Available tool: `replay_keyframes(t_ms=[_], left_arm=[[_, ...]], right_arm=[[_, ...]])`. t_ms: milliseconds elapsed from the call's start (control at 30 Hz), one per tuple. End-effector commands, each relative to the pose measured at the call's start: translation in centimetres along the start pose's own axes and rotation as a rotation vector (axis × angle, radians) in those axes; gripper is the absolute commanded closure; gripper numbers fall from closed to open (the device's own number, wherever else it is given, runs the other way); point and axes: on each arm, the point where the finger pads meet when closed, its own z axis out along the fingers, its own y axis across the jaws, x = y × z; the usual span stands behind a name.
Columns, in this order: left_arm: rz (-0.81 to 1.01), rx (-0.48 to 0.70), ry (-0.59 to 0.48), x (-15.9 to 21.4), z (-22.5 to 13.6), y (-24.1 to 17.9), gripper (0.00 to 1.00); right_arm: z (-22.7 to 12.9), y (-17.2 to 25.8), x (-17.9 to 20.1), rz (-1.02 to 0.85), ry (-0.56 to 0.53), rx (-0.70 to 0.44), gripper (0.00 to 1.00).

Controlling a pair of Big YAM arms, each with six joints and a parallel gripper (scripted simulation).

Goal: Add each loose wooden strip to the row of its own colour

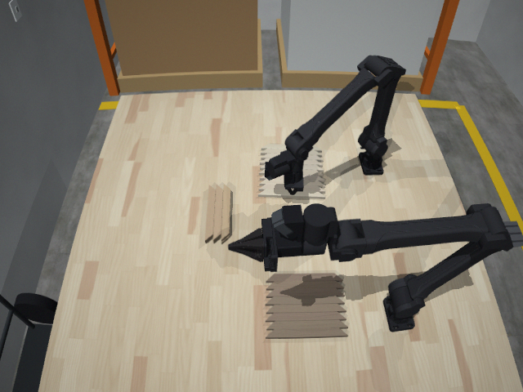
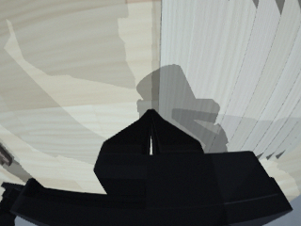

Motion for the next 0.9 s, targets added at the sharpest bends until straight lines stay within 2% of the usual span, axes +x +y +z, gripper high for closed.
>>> replay_keyframes(t_ms=[0,33,67,100,233,267,400,433,600,833,867], left_arm=[[0.007,0.015,-0.056,-4.0,0.2,-0.7,0.99],[0.009,0.015,-0.05,-3.6,0.3,-0.7,0.99],[0.008,0.015,-0.077,-5.1,0.1,-0.7,0.99],[0.006,0.015,-0.052,-3.8,0.2,-0.7,0.99],[0.006,0.015,-0.052,-3.8,0.2,-0.7,0.99],[0.006,0.015,-0.052,-3.8,0.2,-0.7,0.99],[0.006,0.015,-0.052,-3.8,0.2,-0.7,0.99],[0.006,0.015,-0.052,-3.8,0.2,-0.7,0.99],[0.006,0.015,-0.052,-3.8,0.2,-0.7,0.99],[0.006,0.015,-0.052,-3.8,0.2,-0.7,0.99],[0.006,0.015,-0.052,-3.8,0.2,-0.7,0.99]], right_arm=[[-2.0,0.9,-3.1,0.004,-0.069,-0.037,0.99],[-3.2,0.9,-3.5,0.005,-0.1,-0.054,0.99],[-3.4,1.0,-3.7,0.003,-0.106,-0.059,0.99],[-3.5,0.9,-3.9,0.001,-0.113,-0.063,0.99],[-3.6,0.7,-4.7,-0.01,-0.141,-0.078,0.99],[-4.5,0.8,-5.5,-0.013,-0.172,-0.093,0.99],[-3.6,0.0,-5.0,-0.019,-0.172,-0.091,0.99],[-5.8,0.6,-6.9,-0.023,-0.236,-0.121,0.99],[-10.8,-0.1,-11.5,-0.052,-0.434,-0.189,0.99],[-17.3,-2.4,-16.2,-0.072,-0.686,-0.234,0.99],[-17.3,-2.4,-16.2,-0.072,-0.686,-0.234,0.99]])
